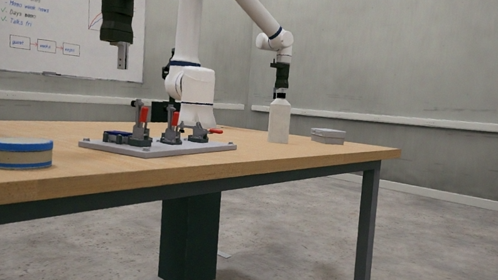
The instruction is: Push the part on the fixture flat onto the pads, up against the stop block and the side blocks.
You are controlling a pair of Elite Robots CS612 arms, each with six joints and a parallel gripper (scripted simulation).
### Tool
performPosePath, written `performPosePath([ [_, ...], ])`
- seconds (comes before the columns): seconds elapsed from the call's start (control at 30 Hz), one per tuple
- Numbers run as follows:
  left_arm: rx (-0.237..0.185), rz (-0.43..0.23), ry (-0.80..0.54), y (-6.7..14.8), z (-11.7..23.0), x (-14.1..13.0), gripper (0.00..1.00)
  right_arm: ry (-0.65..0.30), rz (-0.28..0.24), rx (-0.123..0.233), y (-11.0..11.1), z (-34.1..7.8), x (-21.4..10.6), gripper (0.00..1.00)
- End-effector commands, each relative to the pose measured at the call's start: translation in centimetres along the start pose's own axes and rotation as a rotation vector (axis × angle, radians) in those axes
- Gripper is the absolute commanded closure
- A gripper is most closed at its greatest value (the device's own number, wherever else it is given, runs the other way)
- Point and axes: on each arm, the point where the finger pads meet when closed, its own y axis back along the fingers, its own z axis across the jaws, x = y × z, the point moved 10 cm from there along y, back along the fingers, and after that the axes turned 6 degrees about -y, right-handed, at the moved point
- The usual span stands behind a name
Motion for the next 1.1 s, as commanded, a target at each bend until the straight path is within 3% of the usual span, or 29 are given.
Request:
performPosePath([
  [0.0, 0.0, -0.002, 0.0, 0.1, 0.0, -0.1, 0.0, 0.0, 0.002, 0.001, 0.1, 0.0, 0.0, 1.0],
  [0.63, 0.0, -0.002, 0.0, 0.1, 0.0, -0.1, 0.0, 0.0, 0.002, 0.001, -0.3, 0.0, 0.0, 1.0],
  [1.07, 0.0, -0.002, 0.0, 0.1, 0.0, -0.1, 0.0, 0.0, 0.002, 0.001, -7.4, 0.0, 0.0, 1.0],
])
